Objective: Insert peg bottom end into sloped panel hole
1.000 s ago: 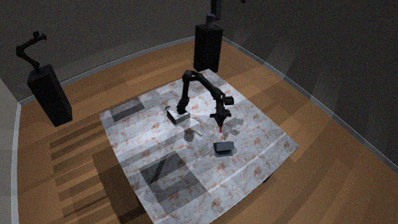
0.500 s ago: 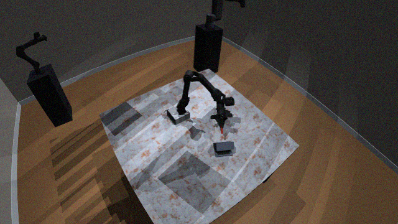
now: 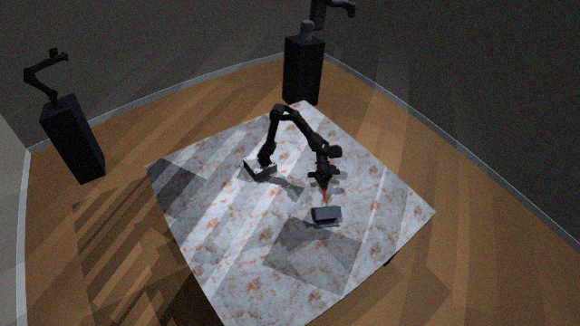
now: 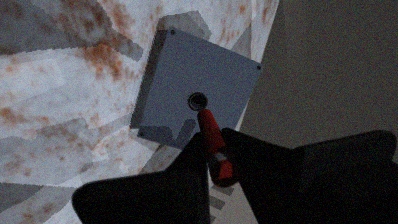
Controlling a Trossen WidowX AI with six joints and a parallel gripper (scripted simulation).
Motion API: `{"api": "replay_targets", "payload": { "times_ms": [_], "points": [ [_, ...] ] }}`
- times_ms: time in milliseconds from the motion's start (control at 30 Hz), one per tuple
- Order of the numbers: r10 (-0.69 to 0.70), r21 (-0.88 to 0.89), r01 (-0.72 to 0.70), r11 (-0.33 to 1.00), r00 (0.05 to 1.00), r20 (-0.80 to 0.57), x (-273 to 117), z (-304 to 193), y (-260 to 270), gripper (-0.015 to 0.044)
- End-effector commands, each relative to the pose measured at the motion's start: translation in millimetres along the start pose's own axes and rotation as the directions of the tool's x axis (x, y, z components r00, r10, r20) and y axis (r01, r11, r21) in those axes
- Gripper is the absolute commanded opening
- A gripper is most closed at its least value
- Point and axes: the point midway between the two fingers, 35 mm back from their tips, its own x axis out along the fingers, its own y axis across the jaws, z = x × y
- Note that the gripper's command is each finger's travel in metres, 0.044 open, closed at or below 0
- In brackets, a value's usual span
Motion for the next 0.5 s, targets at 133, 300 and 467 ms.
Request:
{"api": "replay_targets", "payload": {
  "times_ms": [133,300,467],
  "points": [
    [-0.003,-0.016,0.003,1.0,1.0,0.002,9.1,0.8,2.6,0.0],
    [-0.009,-0.005,0.009,1.0,1.0,0.001,13.1,1.5,3.1,0.0],
    [-0.009,-0.003,0.009,1.0,1.0,0.001,15.0,1.5,3.1,0.0]
  ]
}}
